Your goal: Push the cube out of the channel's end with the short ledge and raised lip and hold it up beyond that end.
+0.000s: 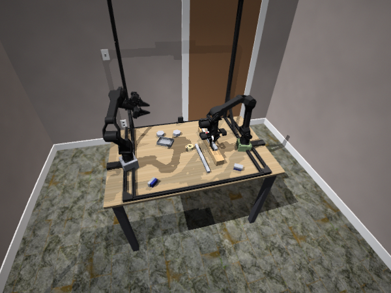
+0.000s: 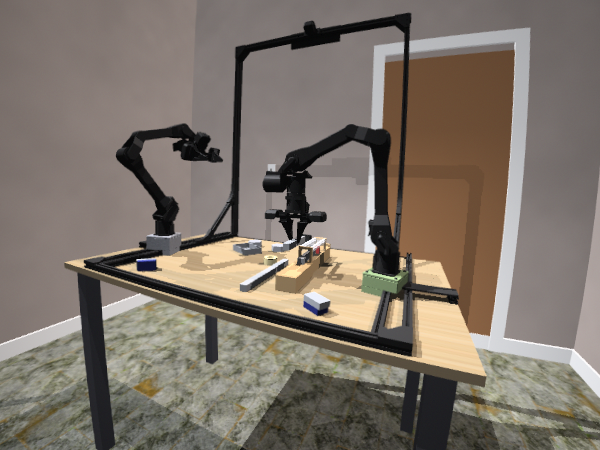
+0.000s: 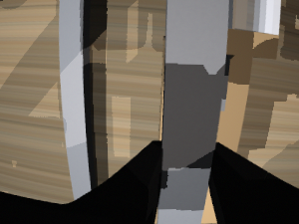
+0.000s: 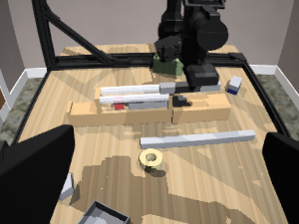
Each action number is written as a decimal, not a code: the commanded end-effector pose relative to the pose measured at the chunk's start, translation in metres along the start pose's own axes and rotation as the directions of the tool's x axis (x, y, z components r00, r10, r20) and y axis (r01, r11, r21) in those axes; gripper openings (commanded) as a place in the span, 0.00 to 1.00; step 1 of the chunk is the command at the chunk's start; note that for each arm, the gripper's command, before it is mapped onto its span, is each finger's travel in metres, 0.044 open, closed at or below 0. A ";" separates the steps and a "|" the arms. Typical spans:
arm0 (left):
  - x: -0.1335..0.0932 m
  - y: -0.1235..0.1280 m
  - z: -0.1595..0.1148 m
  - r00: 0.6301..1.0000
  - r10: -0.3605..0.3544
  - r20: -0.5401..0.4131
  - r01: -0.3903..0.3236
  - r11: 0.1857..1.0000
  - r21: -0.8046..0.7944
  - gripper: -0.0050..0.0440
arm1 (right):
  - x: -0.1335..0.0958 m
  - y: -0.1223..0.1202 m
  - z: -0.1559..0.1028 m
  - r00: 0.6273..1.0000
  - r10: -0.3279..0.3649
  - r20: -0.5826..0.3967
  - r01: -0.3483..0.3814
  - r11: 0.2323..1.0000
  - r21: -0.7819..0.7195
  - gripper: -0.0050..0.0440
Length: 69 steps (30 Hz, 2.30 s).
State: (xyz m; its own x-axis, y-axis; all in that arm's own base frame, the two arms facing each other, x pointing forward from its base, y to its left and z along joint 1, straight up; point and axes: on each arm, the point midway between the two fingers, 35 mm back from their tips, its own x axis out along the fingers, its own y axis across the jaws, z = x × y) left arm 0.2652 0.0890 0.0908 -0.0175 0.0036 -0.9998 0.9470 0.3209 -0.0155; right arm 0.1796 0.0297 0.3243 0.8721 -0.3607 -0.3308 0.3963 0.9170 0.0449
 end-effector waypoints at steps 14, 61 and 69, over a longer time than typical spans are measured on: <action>-0.002 -0.018 -0.080 1.000 0.015 0.009 -0.015 1.000 0.011 0.18 | 0.000 0.000 0.000 1.000 -0.001 0.002 0.001 1.000 0.002 0.92; 0.057 -0.019 -0.087 1.000 0.015 0.009 -0.016 1.000 0.012 0.18 | 0.000 0.000 0.000 1.000 -0.001 0.002 0.001 1.000 0.002 0.92; 0.056 -0.020 -0.087 1.000 0.015 0.006 -0.015 1.000 0.011 0.38 | 0.000 0.000 0.000 1.000 -0.001 0.002 0.001 1.000 0.002 0.92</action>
State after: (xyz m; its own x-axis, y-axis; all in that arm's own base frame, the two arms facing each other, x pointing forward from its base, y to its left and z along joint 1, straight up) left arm 0.2175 0.1651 0.0348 -0.0028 0.0018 -1.0000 0.9507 0.3101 -0.0021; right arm 0.1796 0.0294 0.3242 0.8716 -0.3619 -0.3308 0.3973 0.9166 0.0441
